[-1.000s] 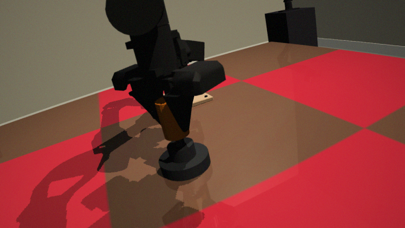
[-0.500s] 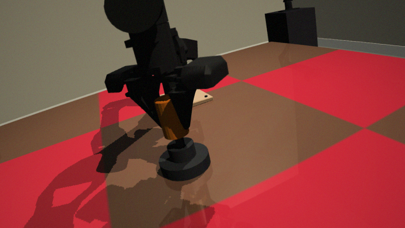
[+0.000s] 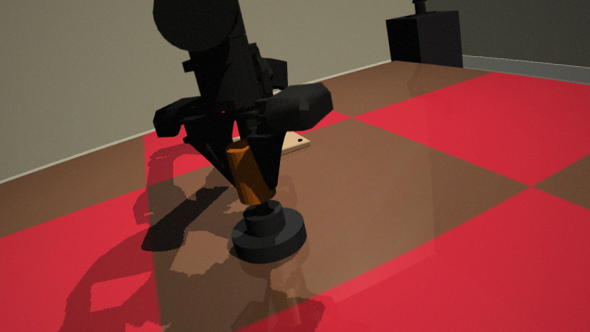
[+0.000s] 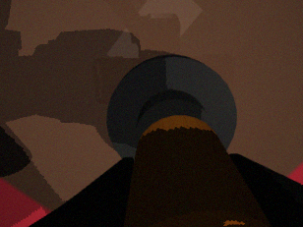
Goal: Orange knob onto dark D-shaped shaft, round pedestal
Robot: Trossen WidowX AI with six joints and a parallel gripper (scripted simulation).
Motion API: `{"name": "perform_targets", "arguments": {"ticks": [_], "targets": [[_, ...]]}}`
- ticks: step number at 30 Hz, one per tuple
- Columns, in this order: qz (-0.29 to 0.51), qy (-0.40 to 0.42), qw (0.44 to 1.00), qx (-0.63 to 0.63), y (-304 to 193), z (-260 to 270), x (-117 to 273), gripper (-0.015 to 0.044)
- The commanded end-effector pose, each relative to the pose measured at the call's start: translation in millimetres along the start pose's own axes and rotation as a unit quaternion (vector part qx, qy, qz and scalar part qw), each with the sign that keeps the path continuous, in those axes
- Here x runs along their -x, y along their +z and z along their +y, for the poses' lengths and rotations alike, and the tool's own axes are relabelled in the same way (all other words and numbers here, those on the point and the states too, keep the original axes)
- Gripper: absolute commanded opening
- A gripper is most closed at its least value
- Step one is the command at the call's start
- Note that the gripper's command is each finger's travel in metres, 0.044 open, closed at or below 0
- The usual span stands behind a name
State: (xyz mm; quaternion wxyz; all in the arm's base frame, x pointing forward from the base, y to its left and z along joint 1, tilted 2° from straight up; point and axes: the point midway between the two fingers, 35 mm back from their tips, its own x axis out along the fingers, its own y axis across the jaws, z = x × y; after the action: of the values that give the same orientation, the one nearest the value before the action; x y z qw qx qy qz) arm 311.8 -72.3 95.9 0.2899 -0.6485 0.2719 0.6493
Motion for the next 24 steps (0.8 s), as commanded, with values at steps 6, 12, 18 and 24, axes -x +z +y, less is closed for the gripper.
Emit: {"name": "perform_targets", "arguments": {"ticks": [6,12,18,24], "targets": [[0.002,-0.001,1.0,0.003,0.7,0.5,-0.9,0.0],[0.002,-0.001,1.0,0.003,-0.1,-0.1,-1.3,0.0],[0.002,-0.001,1.0,0.003,-0.6,-0.5,-1.2,0.0],[0.002,-0.001,1.0,0.003,-1.0,-0.8,1.6,0.0]]}}
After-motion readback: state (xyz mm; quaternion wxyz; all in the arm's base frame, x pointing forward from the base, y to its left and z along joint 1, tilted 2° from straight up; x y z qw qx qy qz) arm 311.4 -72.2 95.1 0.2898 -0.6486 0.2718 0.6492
